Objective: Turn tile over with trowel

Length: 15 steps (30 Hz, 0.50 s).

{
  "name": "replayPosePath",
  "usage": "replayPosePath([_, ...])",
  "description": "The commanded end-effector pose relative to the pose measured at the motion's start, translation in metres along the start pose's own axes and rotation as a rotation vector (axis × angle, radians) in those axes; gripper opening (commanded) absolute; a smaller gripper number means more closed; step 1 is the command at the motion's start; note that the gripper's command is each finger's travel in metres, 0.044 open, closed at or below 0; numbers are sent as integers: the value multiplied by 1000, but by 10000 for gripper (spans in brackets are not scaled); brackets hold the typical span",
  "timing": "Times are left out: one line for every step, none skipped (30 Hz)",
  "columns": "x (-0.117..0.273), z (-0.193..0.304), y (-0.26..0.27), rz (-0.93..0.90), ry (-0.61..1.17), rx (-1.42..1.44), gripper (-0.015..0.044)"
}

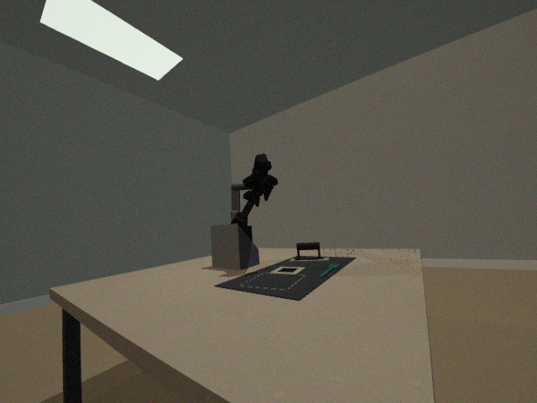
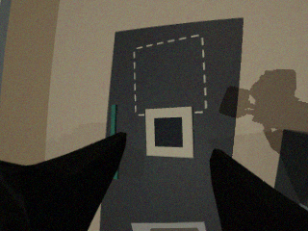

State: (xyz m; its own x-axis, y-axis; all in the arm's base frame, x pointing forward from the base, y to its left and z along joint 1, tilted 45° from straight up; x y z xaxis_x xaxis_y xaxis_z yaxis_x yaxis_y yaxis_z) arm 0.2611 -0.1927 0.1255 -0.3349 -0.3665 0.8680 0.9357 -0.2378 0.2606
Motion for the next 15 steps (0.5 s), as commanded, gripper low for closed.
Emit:
replayPosePath([-11, 26, 18, 12, 35, -98, 270])
replayPosePath([-14, 33, 22, 17, 44, -125, 270])
replayPosePath([-17, 41, 26, 22, 53, -153, 270])
replayPosePath([-20, 48, 30, 29, 62, -180, 270])
replayPosePath([-23, 56, 34, 35, 71, -208, 270])
replayPosePath([-26, 64, 37, 43, 80, -236, 270])
replayPosePath([-29, 72, 41, 51, 89, -263, 270])
replayPosePath([-31, 80, 44, 59, 97, -291, 270])
replayPosePath([-34, 88, 47, 68, 106, -319, 270])
replayPosePath([-38, 98, 49, 77, 113, -334, 270])
replayPosePath([-40, 106, 51, 85, 119, -348, 270])
replayPosePath([-43, 115, 53, 93, 125, -361, 270])
replayPosePath([-46, 123, 55, 101, 130, -374, 270])
replayPosePath([-48, 131, 56, 110, 136, -387, 270])
replayPosePath([-51, 140, 57, 119, 141, -401, 270])
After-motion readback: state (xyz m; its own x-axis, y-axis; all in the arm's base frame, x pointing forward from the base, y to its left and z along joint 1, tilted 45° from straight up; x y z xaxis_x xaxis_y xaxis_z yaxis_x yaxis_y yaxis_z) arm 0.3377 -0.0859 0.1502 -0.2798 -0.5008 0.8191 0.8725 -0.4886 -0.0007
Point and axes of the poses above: the point midway between the two fingers, 35 mm back from their tips, its own x axis back along the fingers, its own y axis across the jaws, z = x × y, the point moved 3 cm from there along x, back along the fingers, and after that the axes turned 5 degrees about x, right-handed, at the moved point
